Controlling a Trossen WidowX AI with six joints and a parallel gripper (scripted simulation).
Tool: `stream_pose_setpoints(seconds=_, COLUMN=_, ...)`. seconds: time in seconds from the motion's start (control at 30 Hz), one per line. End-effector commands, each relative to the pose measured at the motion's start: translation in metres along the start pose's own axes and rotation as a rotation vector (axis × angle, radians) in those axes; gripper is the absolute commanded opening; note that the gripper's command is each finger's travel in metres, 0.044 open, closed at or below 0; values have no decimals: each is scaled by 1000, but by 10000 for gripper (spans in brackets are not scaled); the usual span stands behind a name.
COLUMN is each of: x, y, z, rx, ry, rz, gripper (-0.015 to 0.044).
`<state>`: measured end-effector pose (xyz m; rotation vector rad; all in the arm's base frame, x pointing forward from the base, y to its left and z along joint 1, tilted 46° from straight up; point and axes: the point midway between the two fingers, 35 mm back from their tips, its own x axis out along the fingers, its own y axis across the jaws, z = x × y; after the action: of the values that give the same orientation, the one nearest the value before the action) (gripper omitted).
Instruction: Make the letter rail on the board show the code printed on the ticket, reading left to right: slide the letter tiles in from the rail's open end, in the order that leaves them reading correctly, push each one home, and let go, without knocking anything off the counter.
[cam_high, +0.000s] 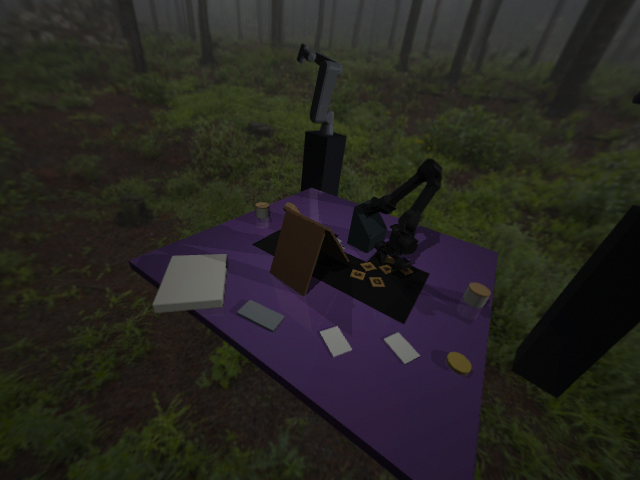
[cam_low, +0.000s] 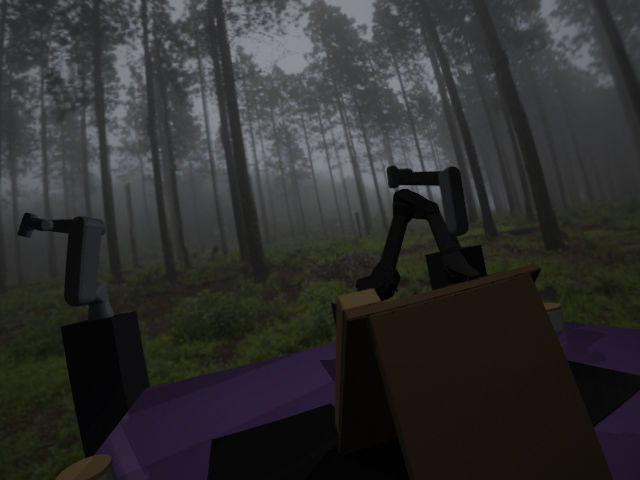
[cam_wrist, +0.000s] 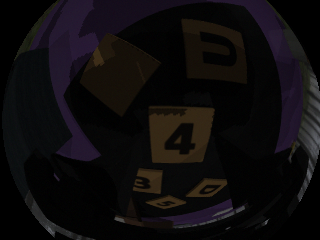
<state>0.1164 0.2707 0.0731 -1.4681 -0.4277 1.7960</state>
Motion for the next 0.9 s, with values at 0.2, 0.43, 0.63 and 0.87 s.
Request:
stream_pose_setpoints(seconds=0.2, x=1, y=1, z=-1, rx=4, ry=4, rz=4, gripper=307)
stream_pose_setpoints(seconds=0.43, x=1, y=1, z=-1, rx=4, ry=4, rz=4, gripper=260)
stream_pose_setpoints(seconds=0.63, x=0, y=1, z=-1, rx=4, ry=4, rz=3, gripper=181)
stream_pose_setpoints(seconds=0.87, x=-4, y=2, z=-1, rx=4, ry=5, rz=4, gripper=0)
